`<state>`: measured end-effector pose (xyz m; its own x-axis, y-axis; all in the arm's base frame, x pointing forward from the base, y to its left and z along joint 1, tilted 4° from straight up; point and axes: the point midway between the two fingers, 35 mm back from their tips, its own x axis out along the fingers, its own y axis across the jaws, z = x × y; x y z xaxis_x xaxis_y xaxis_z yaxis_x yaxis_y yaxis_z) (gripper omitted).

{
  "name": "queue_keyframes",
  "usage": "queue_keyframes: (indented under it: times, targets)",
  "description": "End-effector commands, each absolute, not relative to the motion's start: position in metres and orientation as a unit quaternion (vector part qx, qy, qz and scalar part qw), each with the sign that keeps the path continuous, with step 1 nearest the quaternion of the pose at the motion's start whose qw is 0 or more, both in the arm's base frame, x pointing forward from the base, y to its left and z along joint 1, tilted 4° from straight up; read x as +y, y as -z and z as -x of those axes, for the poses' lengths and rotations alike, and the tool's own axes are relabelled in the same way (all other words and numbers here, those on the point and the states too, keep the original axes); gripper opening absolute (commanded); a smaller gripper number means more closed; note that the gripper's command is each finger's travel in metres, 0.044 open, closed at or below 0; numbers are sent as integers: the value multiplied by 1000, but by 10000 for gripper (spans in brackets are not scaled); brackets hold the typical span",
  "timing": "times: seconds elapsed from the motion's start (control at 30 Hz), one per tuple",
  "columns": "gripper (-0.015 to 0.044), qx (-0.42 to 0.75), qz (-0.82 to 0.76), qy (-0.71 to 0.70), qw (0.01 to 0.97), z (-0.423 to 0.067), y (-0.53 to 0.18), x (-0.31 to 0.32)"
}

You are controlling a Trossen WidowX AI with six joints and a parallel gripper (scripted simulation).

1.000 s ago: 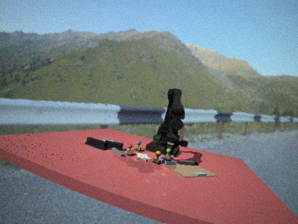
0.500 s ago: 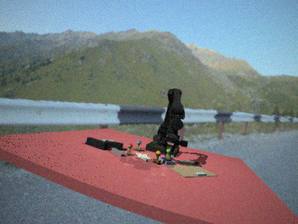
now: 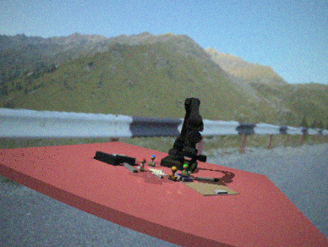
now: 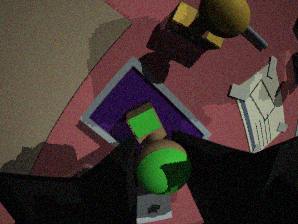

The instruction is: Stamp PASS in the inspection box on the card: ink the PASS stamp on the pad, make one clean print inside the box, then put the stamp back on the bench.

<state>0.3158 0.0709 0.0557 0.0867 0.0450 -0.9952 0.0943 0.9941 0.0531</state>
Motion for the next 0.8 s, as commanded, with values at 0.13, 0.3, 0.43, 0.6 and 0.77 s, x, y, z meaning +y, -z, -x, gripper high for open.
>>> queue_keyframes:
  times: [0.13, 0.3, 0.43, 0.6, 0.77]
  targets:
    - [0, 675, -51, 17, 736, -317, -54, 71]
    - [0, 675, -51, 17, 736, -317, -54, 71]
    - [0, 675, -51, 17, 736, -317, -56, 71]
    - [0, 675, -51, 17, 736, -317, -59, 71]
    - [0, 675, -51, 17, 736, -316, -61, 71]
